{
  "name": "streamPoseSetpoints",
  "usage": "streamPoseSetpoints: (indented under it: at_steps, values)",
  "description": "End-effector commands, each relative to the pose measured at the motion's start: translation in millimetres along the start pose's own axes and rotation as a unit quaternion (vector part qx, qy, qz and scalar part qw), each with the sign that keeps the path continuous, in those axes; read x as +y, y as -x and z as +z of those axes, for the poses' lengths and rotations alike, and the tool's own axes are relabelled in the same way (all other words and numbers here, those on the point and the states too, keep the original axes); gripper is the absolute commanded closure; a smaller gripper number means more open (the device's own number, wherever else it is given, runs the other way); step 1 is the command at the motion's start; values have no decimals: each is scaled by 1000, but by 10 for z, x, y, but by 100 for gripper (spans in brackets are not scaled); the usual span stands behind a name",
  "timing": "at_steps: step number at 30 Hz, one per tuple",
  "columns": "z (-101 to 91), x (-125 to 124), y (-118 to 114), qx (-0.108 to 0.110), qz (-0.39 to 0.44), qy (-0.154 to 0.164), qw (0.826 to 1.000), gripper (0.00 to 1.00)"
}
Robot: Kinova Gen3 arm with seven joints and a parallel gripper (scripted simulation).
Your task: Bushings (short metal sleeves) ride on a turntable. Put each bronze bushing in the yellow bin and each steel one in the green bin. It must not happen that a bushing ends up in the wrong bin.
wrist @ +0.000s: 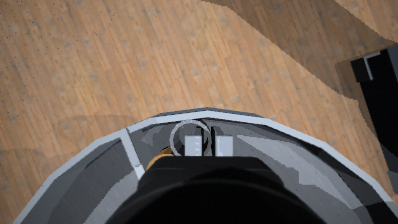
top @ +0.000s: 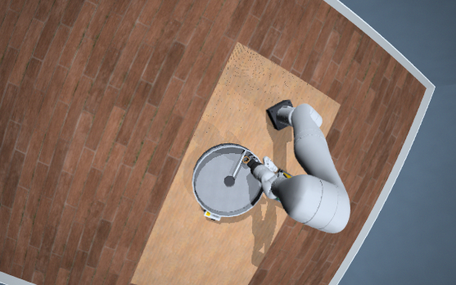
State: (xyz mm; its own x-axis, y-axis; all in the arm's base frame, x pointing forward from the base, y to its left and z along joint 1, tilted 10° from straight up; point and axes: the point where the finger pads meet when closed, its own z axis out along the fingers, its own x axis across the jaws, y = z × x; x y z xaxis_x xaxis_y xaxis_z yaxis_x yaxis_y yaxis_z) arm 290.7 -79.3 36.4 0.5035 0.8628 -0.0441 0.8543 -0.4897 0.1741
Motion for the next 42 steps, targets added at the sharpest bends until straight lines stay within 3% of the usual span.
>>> streamPoseSetpoints:
  at_steps: [1,42]
  values:
    - [-16,5,7,0,1,1,1000,100]
    - [-135,5,5,0,1,1,1000,100]
